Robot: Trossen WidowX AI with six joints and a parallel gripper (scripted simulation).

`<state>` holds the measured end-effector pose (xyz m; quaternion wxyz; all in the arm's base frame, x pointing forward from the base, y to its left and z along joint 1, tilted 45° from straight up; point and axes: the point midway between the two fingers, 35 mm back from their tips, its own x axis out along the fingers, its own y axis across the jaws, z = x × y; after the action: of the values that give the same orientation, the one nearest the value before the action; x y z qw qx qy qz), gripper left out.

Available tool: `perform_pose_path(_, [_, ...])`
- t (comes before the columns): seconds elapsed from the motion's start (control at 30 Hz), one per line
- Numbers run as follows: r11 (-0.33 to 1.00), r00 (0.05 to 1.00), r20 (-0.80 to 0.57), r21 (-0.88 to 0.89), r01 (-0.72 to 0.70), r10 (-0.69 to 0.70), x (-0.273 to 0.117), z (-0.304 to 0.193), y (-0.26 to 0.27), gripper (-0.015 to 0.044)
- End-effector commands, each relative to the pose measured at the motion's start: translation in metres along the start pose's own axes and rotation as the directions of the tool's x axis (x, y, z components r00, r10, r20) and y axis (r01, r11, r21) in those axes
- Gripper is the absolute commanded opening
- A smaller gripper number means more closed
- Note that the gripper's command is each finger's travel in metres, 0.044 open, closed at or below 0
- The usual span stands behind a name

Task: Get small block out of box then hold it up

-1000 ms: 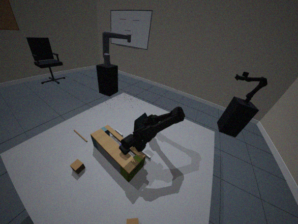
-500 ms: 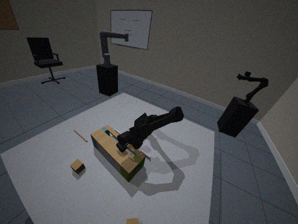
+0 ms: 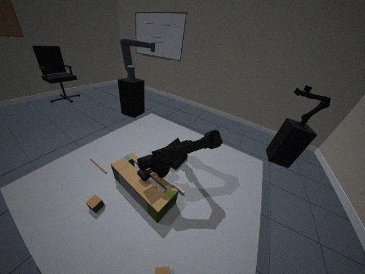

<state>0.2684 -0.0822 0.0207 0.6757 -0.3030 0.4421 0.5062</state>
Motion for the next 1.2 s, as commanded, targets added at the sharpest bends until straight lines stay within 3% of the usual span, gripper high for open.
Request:
perform_pose_path(0.0, [1.0,1.0,-0.003,0.0,-0.006,0.006,0.005,-0.01,0.001,0.04])
perform_pose_path(1.17, [1.0,1.0,-0.008,0.0,-0.005,0.005,0.037,-0.101,0.001,0.04])
